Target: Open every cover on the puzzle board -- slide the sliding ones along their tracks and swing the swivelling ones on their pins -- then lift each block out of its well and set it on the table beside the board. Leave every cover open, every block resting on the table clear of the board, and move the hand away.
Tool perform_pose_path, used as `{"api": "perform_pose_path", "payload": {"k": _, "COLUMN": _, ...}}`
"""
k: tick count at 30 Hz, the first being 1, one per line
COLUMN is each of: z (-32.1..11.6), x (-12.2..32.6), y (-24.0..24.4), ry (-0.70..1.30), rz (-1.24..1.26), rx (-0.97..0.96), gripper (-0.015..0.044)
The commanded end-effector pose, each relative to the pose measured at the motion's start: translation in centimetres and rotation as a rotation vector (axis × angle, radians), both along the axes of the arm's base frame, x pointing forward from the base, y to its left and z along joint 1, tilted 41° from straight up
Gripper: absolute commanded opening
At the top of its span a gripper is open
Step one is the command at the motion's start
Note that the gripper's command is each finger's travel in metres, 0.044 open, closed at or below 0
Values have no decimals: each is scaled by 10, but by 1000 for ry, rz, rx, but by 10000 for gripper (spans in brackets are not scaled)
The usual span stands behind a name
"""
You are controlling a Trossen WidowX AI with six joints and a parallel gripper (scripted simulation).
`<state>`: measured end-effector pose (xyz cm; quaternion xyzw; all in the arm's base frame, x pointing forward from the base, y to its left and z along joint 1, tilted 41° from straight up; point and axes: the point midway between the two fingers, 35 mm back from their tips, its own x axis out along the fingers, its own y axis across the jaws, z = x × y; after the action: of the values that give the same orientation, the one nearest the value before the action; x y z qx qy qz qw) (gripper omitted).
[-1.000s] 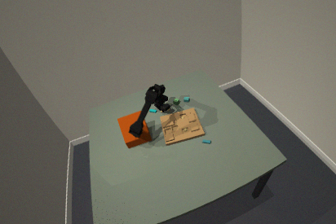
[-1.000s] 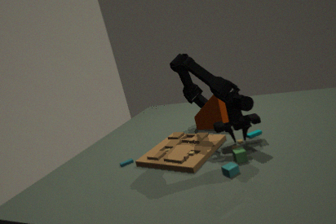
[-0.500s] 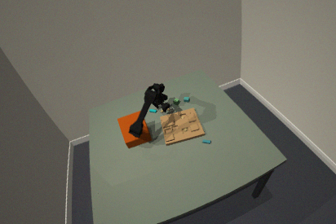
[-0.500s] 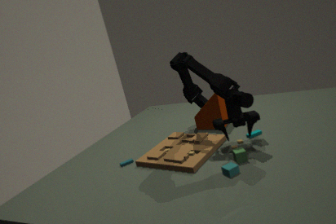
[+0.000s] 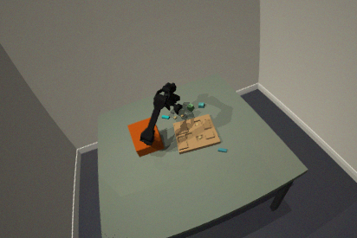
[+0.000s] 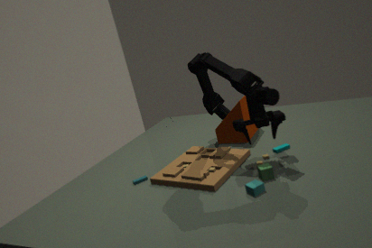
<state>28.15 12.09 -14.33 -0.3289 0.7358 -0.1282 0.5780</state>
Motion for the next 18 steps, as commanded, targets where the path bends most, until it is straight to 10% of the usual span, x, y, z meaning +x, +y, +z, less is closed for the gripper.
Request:
{"api": "perform_pose_path", "payload": {"k": 1, "z": 9, "x": 2, "y": 8, "ry": -6, "rz": -6, "rx": 7, "gripper": 440}}
{"api": "perform_pose_path", "payload": {"k": 18, "z": 45, "x": 47, "y": -32, "ry": 223, "rz": 287, "rx": 63, "gripper": 46}}
